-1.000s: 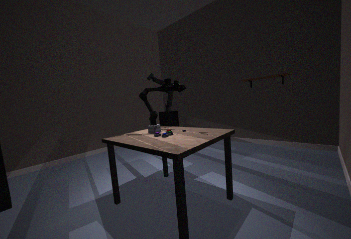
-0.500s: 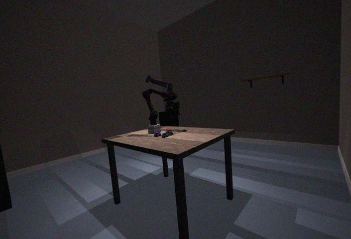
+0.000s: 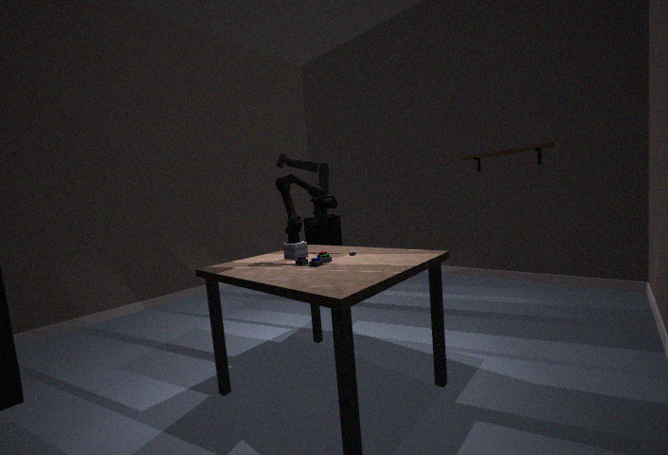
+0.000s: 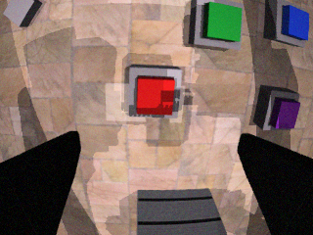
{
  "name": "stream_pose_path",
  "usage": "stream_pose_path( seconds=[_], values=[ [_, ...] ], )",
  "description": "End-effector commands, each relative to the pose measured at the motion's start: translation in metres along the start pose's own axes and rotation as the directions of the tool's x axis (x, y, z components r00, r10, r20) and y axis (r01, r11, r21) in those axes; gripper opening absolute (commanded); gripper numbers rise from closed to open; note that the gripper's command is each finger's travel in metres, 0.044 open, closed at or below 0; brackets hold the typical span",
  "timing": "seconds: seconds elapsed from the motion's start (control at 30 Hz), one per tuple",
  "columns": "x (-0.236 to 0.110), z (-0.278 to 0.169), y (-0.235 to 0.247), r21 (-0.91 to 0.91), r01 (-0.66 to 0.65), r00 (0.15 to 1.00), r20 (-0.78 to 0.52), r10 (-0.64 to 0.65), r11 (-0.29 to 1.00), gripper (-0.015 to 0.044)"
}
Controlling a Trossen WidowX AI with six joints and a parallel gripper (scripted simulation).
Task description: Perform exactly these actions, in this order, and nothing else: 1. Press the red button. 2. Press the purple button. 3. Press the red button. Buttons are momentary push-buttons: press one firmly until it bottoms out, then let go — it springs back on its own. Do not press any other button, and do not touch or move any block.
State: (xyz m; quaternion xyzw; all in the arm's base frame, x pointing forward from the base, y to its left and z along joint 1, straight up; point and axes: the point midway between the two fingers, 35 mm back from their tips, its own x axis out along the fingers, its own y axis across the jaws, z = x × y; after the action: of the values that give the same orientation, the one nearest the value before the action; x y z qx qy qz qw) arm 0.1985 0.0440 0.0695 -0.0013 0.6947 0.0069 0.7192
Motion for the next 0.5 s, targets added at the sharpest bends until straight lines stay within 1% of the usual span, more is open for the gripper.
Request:
stream_pose_path(
  seconds=[0.0, 0.07, 0.1, 0.37, 0.4, 0.47],
  values=[
    [0.023, -0.001, -0.001, 0.009, 0.007, 1.0, -0.013, -0.007, 1.0, 0.0321],
    [0.052, -0.002, -0.002, 0.009, 0.007, 1.0, -0.013, -0.007, 1.0, 0.0269],
    [0.059, -0.003, -0.002, 0.009, 0.007, 1.0, -0.013, -0.007, 1.0, 0.0242],
    [0.062, -0.004, -0.002, 0.009, 0.007, 1.0, -0.013, -0.007, 1.0, 0.0032],
    [0.062, -0.004, -0.002, 0.009, 0.007, 1.0, -0.013, -0.007, 1.0, 0.002],
    [0.062, -0.004, -0.002, 0.009, 0.007, 1.0, -0.013, -0.007, 1.0, 0.002]
  ],
)
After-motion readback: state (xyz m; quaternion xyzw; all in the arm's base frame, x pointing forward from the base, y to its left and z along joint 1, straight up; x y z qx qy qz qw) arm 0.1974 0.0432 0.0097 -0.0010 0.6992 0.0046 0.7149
